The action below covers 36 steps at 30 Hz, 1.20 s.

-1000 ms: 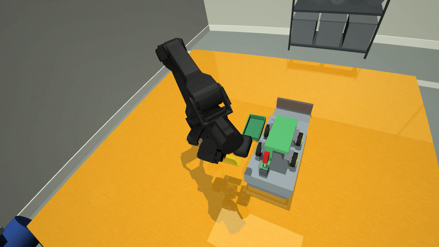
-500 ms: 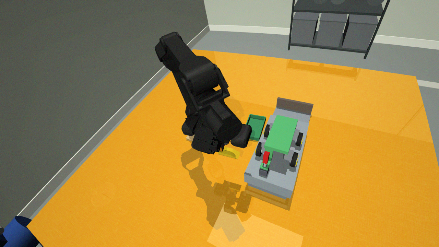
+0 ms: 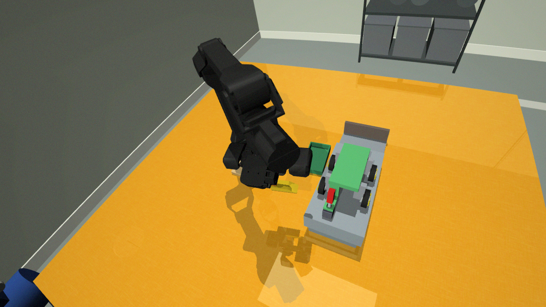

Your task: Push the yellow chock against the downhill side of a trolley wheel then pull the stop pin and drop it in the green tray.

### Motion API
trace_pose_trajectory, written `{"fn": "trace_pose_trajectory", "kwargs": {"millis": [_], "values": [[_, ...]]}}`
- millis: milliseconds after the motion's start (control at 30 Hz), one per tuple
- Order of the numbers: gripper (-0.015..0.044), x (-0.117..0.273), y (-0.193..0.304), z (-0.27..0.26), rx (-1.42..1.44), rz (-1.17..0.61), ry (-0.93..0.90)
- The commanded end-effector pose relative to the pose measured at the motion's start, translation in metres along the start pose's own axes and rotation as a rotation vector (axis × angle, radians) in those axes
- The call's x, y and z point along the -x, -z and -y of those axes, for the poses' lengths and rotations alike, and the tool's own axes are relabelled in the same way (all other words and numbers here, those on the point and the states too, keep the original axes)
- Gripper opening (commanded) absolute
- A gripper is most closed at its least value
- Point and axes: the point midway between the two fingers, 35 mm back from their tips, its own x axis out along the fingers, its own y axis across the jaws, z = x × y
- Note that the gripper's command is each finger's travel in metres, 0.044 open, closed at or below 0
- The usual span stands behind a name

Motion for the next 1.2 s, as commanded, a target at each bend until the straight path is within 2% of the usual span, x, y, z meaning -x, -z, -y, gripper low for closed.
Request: {"fn": "trace_pose_trajectory", "kwargs": {"millis": [0, 1167], "values": [[0.0000, 0.0001, -0.0005, 0.0007, 0.118, 0.001, 0.005], [0.0000, 0.0001, -0.0004, 0.0006, 1.317, -0.004, 0.008]]}}
